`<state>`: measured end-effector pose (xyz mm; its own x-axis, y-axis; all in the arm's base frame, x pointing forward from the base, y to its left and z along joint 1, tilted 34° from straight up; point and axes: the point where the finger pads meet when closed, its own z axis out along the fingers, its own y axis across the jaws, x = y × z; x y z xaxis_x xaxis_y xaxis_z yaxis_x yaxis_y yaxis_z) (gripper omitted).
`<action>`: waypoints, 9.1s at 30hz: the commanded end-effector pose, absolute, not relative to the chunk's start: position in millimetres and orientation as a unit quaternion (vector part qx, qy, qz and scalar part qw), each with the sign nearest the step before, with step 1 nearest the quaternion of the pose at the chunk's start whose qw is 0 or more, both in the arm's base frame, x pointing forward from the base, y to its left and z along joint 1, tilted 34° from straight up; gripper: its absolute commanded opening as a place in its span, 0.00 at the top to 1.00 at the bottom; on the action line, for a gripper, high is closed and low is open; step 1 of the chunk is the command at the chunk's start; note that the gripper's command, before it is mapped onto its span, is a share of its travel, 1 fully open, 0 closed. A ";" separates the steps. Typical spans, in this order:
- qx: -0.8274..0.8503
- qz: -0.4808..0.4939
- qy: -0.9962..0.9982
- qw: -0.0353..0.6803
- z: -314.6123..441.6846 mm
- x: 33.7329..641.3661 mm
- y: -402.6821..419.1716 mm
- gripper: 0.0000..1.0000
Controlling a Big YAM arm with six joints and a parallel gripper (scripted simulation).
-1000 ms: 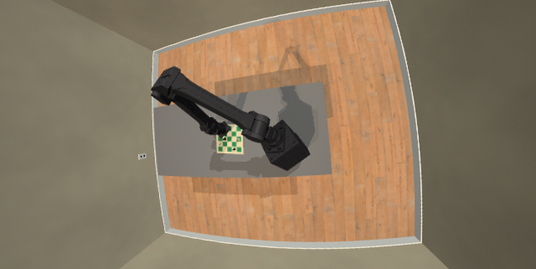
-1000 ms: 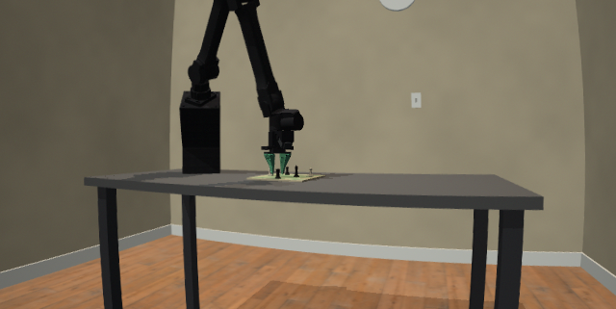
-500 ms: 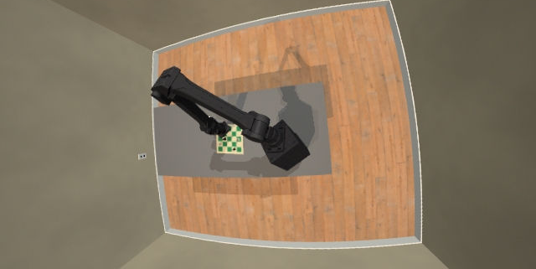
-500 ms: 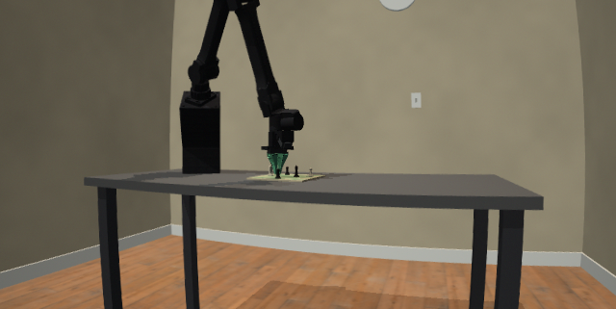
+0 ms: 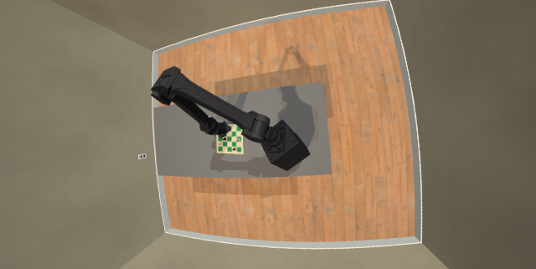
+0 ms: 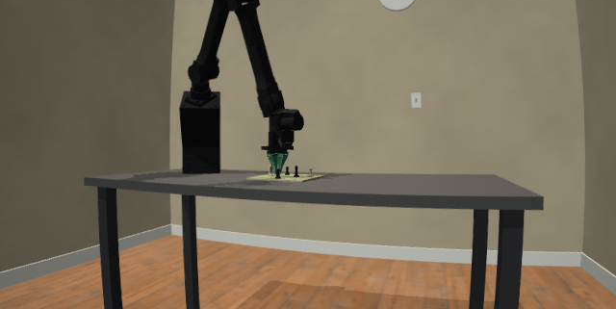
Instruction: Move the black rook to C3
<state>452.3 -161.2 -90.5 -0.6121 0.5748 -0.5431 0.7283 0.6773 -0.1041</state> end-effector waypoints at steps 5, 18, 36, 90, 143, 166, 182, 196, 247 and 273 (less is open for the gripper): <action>0.375 -0.161 0.880 0.244 -94.4 453.2 -170.9 1.00; 0.369 -0.157 0.881 0.249 -65.0 448.6 -147.6 1.00; 0.368 -0.159 0.885 0.237 -11.8 422.9 -111.5 1.00; 0.069 -0.226 0.954 0.186 -38.6 439.8 -44.2 1.00; 0.028 -0.237 0.957 0.168 -122.9 461.6 -104.2 1.00; 0.030 -0.237 0.957 0.168 -122.9 461.6 -104.2 1.00; 0.030 -0.237 0.957 0.168 -122.9 461.6 -104.2 1.00; 0.030 -0.237 0.957 0.168 -122.9 461.6 -104.2 1.00; 0.027 -0.237 0.957 0.166 -124.4 458.0 -103.7 1.00; 0.027 -0.237 0.957 0.166 -124.4 458.0 -103.7 1.00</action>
